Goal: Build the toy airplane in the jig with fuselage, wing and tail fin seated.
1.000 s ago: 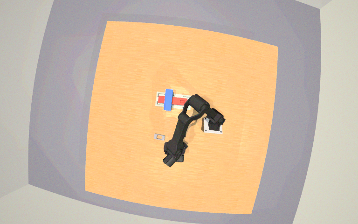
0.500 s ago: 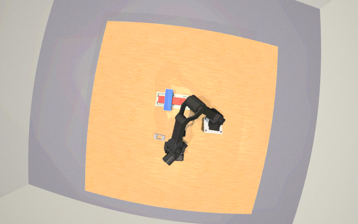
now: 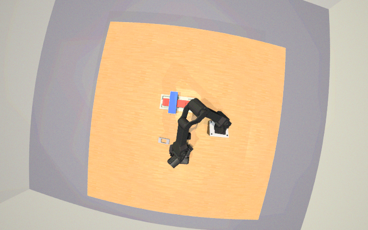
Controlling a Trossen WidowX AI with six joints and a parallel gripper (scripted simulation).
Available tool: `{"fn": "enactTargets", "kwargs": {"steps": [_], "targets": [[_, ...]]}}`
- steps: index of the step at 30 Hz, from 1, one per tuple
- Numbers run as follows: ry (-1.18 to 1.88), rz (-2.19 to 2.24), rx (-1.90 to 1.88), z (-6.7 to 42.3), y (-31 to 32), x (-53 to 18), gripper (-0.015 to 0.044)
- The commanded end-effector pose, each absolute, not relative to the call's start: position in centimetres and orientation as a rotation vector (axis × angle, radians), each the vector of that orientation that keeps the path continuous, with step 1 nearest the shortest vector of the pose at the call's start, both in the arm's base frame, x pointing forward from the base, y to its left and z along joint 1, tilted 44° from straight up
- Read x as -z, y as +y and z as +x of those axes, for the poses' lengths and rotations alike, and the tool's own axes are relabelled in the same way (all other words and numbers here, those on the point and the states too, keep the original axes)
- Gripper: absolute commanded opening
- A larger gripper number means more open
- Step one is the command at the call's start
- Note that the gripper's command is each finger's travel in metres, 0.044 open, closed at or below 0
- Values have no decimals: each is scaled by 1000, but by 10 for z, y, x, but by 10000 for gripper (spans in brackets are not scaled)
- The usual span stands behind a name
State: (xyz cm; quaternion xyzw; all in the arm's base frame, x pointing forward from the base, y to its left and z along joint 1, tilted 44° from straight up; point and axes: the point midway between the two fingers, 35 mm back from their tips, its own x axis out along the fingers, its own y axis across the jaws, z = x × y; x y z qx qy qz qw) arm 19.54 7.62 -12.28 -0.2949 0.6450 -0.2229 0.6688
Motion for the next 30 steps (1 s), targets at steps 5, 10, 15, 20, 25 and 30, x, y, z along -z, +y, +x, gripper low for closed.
{"fn": "enactTargets", "kwargs": {"steps": [5, 10, 15, 20, 25, 30], "targets": [[1460, -680, 506, 193, 72, 125, 256], [1460, -680, 506, 193, 72, 125, 125], [1460, -680, 506, 193, 72, 125, 53], [1460, -680, 506, 193, 72, 125, 0], [1471, -656, 522, 194, 76, 120, 0], [1473, -653, 521, 196, 87, 111, 0]]}}
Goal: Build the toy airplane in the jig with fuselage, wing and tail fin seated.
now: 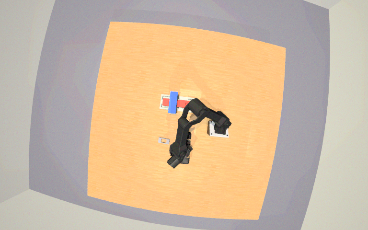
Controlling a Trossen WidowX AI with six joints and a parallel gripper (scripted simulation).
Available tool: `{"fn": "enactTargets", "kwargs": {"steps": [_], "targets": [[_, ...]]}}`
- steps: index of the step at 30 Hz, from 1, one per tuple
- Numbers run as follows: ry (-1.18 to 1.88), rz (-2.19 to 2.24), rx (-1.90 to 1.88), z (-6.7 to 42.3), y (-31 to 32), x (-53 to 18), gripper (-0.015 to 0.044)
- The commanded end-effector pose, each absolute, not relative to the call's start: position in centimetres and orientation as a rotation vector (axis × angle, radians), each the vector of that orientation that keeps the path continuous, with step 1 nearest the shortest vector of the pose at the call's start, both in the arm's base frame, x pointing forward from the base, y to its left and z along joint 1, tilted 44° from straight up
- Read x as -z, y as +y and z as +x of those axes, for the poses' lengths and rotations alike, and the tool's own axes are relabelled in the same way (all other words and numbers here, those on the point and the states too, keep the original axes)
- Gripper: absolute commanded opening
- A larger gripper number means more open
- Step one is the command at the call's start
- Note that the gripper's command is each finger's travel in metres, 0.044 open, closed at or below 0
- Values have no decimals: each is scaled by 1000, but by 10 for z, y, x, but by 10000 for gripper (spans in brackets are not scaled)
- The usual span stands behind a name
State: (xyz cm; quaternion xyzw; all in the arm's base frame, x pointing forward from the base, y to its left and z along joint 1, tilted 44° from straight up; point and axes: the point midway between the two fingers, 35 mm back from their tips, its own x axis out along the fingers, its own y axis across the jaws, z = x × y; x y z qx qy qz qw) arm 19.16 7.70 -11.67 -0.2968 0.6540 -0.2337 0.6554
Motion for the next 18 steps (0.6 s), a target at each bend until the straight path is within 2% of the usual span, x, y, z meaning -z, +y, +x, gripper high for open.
{"fn": "enactTargets", "kwargs": {"steps": [1, 18], "targets": [[1472, -654, 520, 196, 90, 109, 0], [1468, -656, 504, 195, 128, 75, 0]]}}
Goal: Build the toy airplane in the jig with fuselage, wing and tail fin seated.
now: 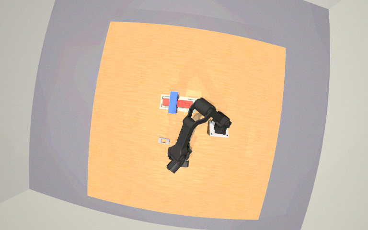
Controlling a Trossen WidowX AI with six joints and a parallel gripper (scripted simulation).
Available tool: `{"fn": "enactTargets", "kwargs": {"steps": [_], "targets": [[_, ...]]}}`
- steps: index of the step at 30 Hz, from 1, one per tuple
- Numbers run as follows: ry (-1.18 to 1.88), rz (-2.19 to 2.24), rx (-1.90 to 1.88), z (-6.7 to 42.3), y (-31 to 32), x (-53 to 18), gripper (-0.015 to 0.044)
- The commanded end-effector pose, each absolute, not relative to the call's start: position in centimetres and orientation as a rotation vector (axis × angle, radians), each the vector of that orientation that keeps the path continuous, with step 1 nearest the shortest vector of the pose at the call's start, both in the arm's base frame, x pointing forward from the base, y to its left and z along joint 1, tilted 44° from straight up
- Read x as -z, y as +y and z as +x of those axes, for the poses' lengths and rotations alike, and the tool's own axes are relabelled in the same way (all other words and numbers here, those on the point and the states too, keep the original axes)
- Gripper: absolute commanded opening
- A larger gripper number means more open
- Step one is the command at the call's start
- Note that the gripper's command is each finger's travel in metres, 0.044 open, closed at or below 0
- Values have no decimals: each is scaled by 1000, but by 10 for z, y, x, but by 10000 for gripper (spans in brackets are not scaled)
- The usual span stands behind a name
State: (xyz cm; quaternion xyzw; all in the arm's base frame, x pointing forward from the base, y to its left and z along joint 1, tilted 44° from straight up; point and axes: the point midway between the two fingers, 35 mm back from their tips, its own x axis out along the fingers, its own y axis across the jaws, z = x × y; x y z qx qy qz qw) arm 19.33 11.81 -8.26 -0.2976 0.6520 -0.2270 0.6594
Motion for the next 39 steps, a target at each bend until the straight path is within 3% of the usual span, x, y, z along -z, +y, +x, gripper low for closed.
{"fn": "enactTargets", "kwargs": {"steps": [1, 21, 39], "targets": [[1467, -656, 503, 194, 130, 73, 0], [1464, -676, 500, 184, 164, 29, 0], [1484, -608, 499, 199, 137, 7, 0]]}}
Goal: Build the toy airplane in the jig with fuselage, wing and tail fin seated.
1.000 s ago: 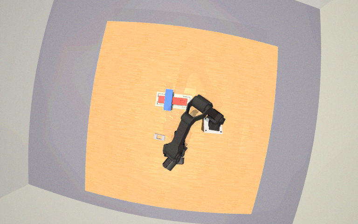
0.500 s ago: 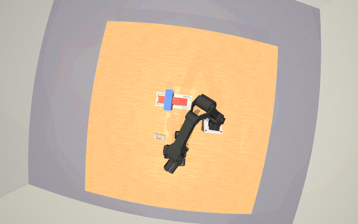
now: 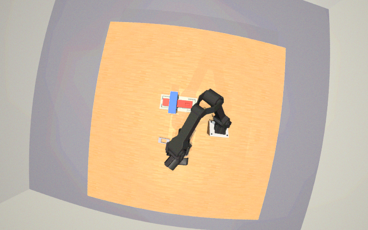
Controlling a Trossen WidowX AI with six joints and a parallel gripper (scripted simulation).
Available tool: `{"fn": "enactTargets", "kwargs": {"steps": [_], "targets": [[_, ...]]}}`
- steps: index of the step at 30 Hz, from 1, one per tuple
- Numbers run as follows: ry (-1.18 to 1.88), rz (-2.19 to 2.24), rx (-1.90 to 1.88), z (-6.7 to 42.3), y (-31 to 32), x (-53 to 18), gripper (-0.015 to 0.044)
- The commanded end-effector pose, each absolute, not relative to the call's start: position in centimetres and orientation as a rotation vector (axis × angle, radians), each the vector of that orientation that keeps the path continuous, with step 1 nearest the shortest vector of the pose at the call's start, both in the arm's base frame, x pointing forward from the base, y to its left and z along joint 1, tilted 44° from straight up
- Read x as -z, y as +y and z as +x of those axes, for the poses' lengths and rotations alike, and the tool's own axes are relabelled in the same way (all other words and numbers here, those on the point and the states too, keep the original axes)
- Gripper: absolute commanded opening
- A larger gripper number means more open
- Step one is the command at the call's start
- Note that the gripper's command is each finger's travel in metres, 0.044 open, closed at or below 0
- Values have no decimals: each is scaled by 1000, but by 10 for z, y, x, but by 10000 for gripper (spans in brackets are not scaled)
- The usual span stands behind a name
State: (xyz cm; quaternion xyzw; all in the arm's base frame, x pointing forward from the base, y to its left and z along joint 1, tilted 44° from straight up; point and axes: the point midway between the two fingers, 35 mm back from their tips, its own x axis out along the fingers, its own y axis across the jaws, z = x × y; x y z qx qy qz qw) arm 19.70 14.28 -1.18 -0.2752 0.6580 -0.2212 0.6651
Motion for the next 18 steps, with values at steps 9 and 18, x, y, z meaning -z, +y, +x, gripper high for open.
{"fn": "enactTargets", "kwargs": {"steps": [9, 18], "targets": [[1483, -593, 488, 209, 119, -7, 0], [1479, -591, 477, 219, 97, -23, 0]]}}
